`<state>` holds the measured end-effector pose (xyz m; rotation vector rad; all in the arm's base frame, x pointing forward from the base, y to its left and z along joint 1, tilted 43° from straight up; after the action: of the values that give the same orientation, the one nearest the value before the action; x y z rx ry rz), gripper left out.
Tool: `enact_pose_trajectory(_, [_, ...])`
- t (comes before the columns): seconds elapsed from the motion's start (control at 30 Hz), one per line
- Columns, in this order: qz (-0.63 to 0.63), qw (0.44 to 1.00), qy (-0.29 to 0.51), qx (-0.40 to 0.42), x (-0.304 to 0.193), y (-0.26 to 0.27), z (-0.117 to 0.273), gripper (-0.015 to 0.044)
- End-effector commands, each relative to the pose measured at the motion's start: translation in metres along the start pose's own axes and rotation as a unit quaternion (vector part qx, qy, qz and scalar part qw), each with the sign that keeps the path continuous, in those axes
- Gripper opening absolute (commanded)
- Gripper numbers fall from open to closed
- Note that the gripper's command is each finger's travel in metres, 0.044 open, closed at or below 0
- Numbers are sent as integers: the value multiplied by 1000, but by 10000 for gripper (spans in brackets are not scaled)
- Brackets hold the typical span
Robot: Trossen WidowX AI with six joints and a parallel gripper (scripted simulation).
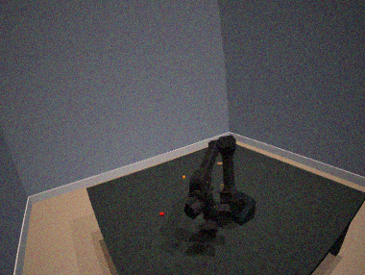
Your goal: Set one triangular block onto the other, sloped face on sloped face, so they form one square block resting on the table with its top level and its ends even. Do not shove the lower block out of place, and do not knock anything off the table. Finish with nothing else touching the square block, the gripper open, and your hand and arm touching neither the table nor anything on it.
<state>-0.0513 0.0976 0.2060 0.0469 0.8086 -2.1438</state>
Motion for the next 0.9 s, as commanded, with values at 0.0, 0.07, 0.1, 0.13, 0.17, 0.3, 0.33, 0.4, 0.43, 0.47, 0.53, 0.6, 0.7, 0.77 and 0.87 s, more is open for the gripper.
enact_pose_trajectory(0.0, [-3, 1000, 0, 1, 0, 0, 0, 426])
enact_pose_trajectory(0.07, [-26, 1000, 4, 9, -4, 0, -1, 440])
enact_pose_trajectory(0.1, [-46, 999, 8, 16, -7, 0, -2, 440])
enact_pose_trajectory(0.13, [-73, 997, 12, 25, -11, 0, -4, 440])
enact_pose_trajectory(0.17, [-105, 994, 18, 36, -15, 0, -5, 440])
enact_pose_trajectory(0.3, [-248, 965, 45, 77, -39, 4, -12, 440])
enact_pose_trajectory(0.33, [-284, 954, 53, 86, -45, 6, -13, 440])
enact_pose_trajectory(0.4, [-354, 927, 67, 102, -58, 10, -15, 440])
enact_pose_trajectory(0.43, [-389, 912, 75, 109, -64, 13, -16, 440])
enact_pose_trajectory(0.47, [-423, 895, 82, 116, -71, 17, -17, 440])
enact_pose_trajectory(0.53, [-490, 857, 97, 127, -84, 25, -18, 440])
enact_pose_trajectory(0.6, [-555, 813, 112, 136, -96, 35, -18, 440])
enact_pose_trajectory(0.7, [-646, 738, 133, 145, -114, 52, -18, 440])
enact_pose_trajectory(0.77, [-702, 681, 146, 148, -126, 66, -16, 440])
enact_pose_trajectory(0.87, [-779, 587, 163, 148, -140, 90, -12, 440])
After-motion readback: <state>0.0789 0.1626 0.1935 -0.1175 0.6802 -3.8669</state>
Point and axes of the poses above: the point midway between the two fingers, 35 mm back from their tips, its own z axis back along the fingers, its own y axis across the jaws, x = y × z, the point moved 7 cm from there along z, back along the fingers, and after that the axes turned 6 degrees about -z, right-handed, at the moved point
